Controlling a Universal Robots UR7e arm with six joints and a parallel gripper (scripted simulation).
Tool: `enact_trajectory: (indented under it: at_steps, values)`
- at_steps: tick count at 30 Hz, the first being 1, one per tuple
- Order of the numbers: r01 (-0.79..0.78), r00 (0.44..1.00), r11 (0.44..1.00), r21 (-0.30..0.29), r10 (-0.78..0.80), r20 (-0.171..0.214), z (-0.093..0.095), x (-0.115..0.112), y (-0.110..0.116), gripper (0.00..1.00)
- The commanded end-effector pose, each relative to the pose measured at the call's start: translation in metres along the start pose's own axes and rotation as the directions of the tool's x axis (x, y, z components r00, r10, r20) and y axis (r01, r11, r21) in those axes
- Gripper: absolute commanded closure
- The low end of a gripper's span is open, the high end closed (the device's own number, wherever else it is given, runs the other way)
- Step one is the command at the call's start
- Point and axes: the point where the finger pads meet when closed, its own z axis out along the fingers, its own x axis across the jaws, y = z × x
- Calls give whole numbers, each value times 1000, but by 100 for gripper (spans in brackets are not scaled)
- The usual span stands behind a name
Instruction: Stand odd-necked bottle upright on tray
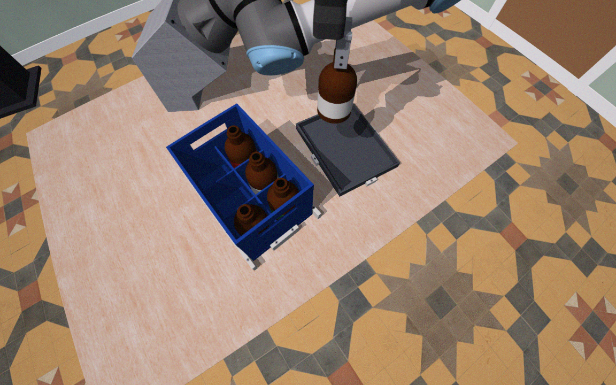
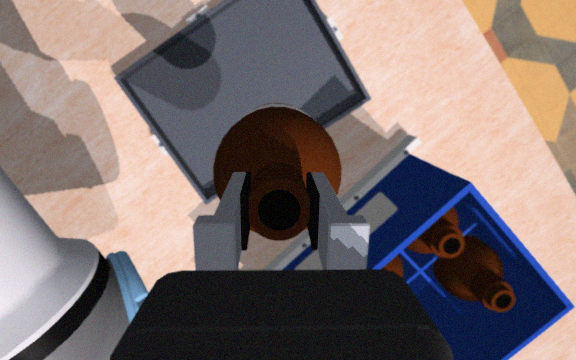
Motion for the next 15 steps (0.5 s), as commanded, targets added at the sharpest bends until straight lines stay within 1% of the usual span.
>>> enact_trajectory:
  at_steps: [1, 15]
  values:
    - [0, 1000, 1000, 0, 0, -1, 0, -3, -4, 100]
    - [0, 1000, 1000, 0, 0, -1, 0, -18, -23, 100]
